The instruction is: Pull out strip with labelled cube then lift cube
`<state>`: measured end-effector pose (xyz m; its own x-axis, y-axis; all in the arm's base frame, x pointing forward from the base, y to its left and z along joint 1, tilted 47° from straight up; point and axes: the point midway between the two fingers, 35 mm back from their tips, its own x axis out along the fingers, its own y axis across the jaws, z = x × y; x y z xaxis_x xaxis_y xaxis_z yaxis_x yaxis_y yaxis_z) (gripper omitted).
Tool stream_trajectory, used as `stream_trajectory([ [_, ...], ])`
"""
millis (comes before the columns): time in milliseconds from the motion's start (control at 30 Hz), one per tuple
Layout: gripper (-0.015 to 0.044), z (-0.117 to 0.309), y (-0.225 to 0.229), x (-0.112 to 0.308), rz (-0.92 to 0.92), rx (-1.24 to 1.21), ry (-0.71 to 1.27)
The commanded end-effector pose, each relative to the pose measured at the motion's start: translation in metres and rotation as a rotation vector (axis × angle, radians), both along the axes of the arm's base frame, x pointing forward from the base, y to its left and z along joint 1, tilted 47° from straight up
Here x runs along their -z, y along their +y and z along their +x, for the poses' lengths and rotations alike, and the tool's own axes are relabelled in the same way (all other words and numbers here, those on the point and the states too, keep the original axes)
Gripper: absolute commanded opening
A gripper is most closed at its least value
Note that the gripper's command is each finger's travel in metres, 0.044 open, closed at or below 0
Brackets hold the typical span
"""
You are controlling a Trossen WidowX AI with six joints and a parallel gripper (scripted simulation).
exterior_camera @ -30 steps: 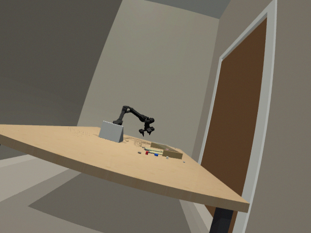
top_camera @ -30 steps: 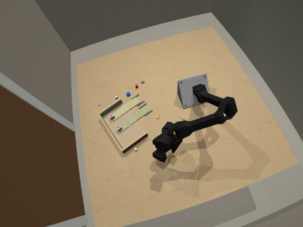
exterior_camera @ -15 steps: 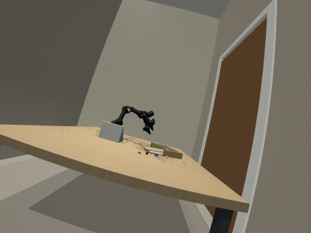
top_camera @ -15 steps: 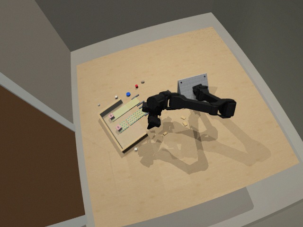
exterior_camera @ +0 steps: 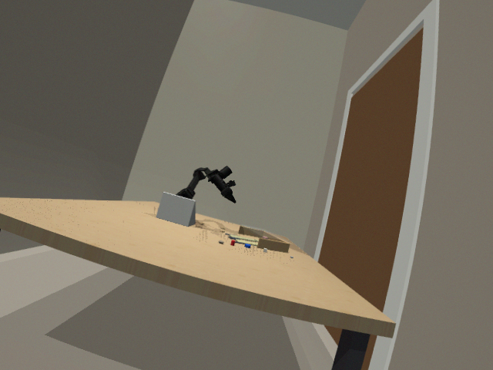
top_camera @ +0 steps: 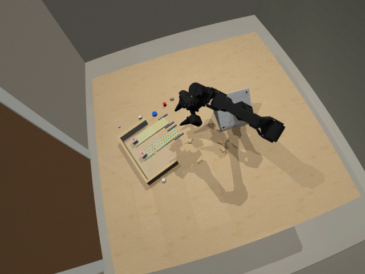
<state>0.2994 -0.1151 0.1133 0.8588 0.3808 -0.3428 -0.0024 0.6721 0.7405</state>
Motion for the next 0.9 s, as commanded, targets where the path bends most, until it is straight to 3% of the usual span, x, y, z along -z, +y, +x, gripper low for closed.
stream_trajectory([
  [0,0.04,-0.001,-0.002,0.001,-0.023,0.001,-0.008],
  [133,0.04,-0.001,-0.002,0.001,-0.023,0.001,-0.008],
  [633,0.0006,0.08,-0.033,0.052,-0.152,-0.294,0.234],
  [867,0.0,0.106,-0.029,0.091,-0.198,-0.519,0.335],
])
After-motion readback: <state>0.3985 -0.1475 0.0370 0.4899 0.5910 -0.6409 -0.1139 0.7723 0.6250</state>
